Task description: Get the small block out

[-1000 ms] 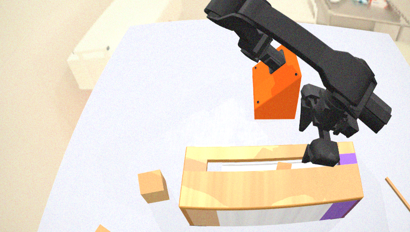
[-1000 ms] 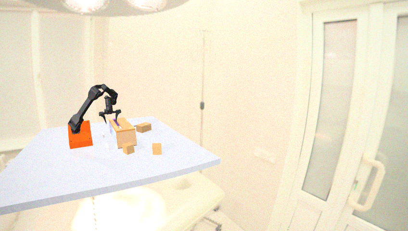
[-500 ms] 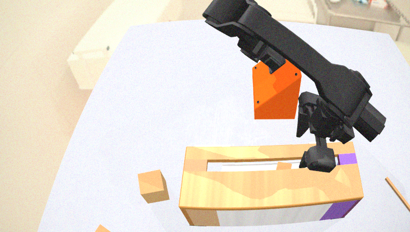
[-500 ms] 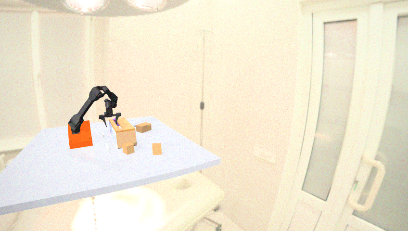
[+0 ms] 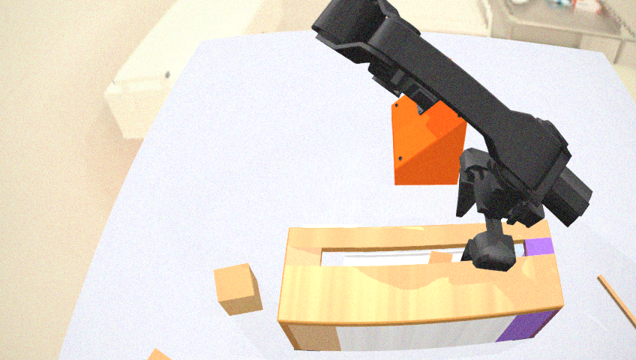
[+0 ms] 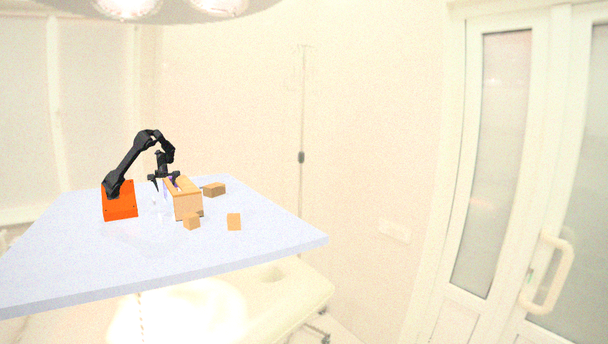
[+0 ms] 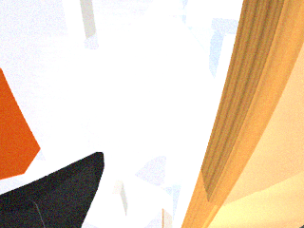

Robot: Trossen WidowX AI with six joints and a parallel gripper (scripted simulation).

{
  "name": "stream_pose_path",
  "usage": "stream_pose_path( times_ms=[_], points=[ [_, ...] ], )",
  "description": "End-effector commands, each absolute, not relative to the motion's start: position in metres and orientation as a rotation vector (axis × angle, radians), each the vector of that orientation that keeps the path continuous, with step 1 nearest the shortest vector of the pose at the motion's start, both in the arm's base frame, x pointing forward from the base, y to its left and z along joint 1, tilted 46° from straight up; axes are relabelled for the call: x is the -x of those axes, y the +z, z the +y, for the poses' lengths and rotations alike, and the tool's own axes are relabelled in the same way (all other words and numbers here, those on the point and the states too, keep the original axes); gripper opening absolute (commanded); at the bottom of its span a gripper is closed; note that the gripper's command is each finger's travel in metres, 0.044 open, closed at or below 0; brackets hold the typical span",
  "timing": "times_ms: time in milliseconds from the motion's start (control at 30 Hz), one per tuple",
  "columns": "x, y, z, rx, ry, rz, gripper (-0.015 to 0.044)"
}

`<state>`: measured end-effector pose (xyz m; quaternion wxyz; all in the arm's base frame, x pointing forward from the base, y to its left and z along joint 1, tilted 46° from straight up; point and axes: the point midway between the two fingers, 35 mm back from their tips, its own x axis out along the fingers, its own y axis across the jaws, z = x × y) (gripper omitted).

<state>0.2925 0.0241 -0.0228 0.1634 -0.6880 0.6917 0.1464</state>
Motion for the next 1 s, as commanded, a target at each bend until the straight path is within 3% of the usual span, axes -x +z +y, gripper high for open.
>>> stream_pose_path(
  times_ms=[0, 967],
  points=[
    [-0.293, -0.02, 0.022, 1.961, 0.417, 1.973, 0.04],
    [-0.292, 0.016, -0.015, 1.963, 0.416, 1.976, 0.04]
  ],
)
